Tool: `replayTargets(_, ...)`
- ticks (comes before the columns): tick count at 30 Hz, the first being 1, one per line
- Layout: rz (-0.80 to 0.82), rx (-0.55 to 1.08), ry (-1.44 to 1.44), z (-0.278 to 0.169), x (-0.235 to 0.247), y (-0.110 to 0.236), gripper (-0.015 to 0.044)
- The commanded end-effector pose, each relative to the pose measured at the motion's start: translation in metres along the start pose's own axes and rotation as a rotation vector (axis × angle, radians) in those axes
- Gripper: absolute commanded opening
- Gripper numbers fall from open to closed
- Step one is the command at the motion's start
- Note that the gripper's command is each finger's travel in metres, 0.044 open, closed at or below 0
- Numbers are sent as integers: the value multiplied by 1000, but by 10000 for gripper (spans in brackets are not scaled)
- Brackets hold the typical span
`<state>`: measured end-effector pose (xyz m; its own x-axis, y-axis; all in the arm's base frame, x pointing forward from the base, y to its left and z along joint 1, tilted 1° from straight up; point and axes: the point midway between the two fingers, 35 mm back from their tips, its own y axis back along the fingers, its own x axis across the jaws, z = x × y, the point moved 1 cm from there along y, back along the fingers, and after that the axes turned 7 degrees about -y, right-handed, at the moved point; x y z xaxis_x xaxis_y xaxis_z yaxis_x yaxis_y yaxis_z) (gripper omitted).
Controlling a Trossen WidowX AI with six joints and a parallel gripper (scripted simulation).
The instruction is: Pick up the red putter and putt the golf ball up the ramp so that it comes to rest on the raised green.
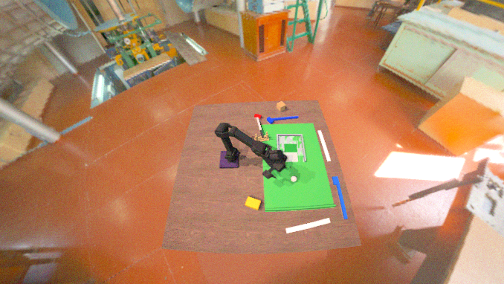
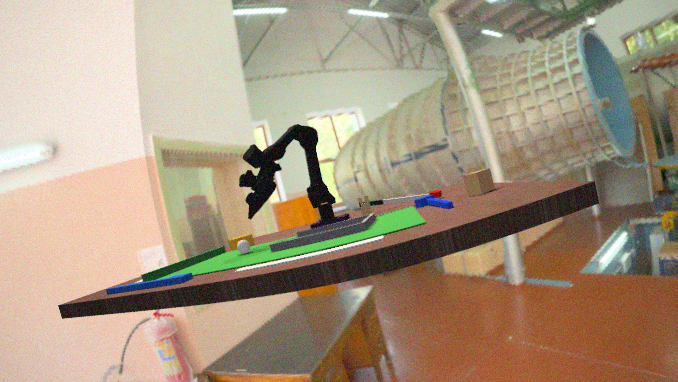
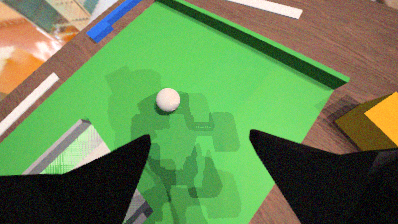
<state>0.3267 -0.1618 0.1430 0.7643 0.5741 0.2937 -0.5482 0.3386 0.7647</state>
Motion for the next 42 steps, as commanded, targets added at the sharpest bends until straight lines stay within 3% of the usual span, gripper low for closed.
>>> replayTargets(1, 93, 79, 288, -28, 48, 8, 440)
replayTargets(9, 216, 167, 637, -75, 97, 25, 440)
replayTargets(19, 488, 364, 1386, -201, 169, 88, 440)
replayTargets(31, 848, 533, 2374, -340, 163, 168, 440)
replayTargets(42, 857, 537, 2394, -345, 161, 167, 440)
